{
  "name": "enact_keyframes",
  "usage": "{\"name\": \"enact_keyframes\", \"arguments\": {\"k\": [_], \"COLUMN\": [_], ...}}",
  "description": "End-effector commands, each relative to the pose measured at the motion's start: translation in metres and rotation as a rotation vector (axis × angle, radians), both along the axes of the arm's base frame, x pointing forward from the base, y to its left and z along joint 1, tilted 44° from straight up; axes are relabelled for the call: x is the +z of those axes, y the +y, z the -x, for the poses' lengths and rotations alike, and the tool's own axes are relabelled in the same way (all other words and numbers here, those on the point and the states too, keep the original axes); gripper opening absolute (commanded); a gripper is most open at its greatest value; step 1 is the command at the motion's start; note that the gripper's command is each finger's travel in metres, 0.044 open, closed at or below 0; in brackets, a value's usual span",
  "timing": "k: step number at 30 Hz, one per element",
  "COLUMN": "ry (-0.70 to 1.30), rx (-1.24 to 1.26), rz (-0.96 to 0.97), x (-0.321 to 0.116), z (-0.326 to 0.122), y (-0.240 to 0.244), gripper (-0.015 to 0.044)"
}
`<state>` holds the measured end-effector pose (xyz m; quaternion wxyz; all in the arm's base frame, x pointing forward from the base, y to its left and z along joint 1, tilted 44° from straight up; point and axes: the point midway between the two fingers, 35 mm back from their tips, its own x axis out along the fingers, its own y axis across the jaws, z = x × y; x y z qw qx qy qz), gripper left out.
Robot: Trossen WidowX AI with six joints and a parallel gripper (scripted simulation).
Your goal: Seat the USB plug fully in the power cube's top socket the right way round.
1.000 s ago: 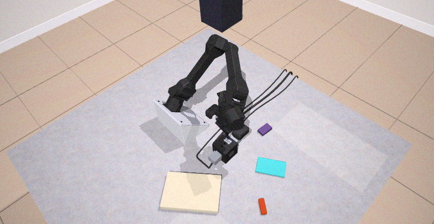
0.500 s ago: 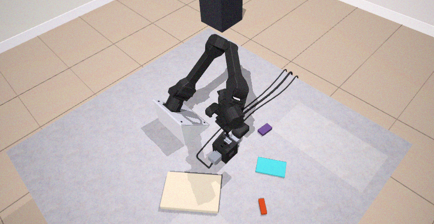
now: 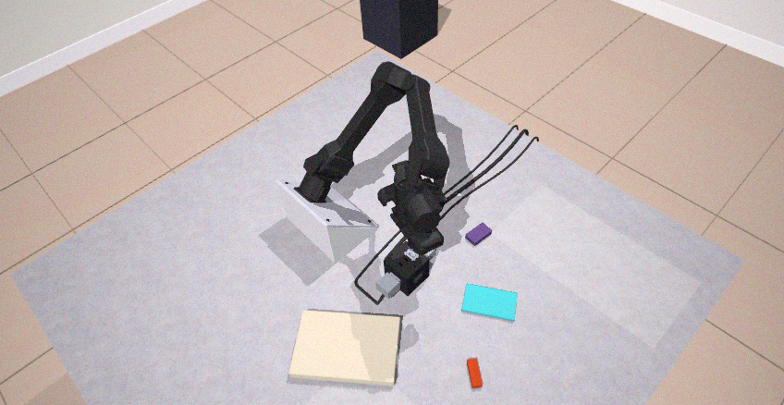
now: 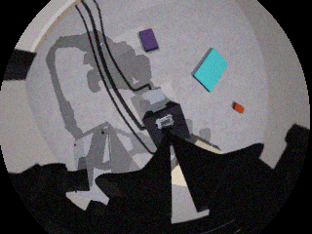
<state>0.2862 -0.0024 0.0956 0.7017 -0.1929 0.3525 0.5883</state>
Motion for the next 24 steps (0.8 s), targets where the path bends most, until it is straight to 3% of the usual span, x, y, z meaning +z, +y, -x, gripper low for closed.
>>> {"name": "enact_keyframes", "arguments": {"k": [1,24], "ry": [0.067,0.481], "rx": [-0.07,-0.505], "rz": [-0.005,-0.041], "x": [-0.0004,-0.0003], "z": [0.0,0.0], "y": [0.0001,0.0001], "gripper": [0.0,0.0]}}
